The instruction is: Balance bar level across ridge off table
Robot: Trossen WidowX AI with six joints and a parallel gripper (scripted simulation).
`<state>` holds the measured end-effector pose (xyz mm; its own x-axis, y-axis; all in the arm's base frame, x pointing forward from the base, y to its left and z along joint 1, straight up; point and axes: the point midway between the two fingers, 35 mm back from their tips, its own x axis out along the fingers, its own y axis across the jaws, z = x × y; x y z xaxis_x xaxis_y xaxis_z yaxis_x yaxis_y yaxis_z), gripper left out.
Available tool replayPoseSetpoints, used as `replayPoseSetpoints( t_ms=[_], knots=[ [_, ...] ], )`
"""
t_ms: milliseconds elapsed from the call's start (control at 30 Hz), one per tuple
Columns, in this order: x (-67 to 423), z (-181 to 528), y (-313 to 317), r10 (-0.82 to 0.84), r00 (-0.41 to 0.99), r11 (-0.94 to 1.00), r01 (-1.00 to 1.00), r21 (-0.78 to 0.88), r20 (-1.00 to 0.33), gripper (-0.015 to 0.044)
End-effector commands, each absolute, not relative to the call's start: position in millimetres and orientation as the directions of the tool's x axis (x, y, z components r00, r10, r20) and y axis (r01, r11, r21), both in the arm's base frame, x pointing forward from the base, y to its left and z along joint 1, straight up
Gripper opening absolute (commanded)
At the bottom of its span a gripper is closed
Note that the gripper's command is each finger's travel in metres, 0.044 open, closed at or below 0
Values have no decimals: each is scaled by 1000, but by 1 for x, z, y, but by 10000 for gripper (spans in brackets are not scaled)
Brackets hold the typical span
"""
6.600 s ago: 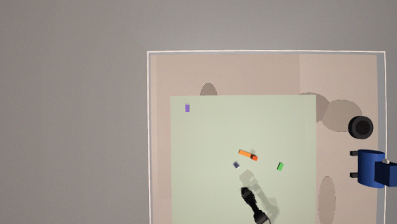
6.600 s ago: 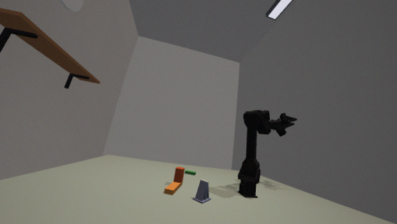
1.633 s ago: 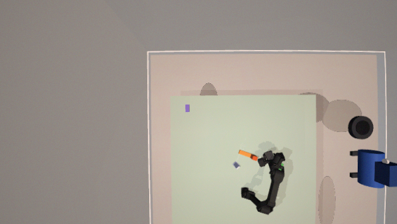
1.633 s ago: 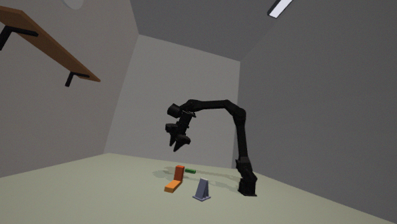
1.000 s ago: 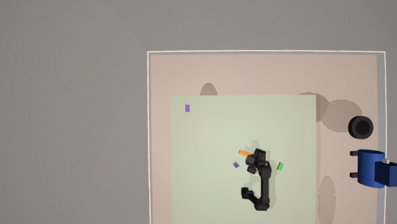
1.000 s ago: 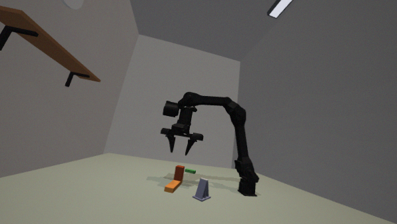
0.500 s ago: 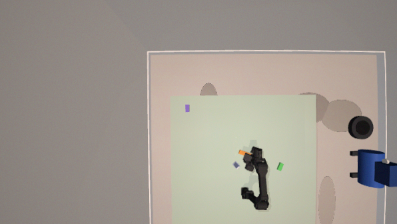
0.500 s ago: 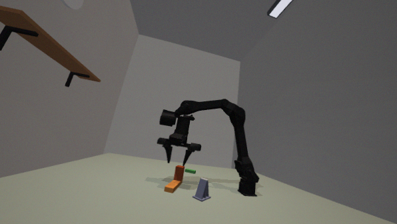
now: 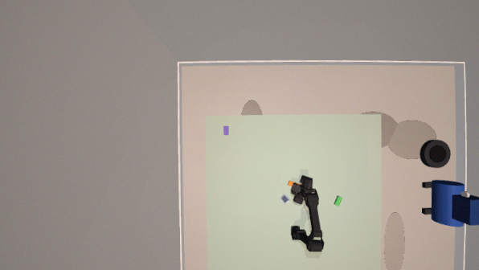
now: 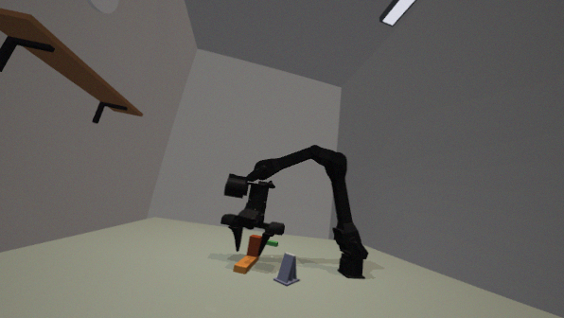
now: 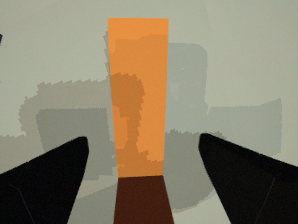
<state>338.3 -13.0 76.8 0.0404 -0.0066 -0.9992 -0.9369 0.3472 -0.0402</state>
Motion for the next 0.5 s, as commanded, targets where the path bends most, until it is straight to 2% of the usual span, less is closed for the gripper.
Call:
replayPoseSetpoints(
  t_ms=[0,467],
  knots=[
    [337,71,-12,-1,35,342,-939,-33,-999,315],
    [337,51,-12,-1,35,342,-939,-33,-999,315]
  ],
)
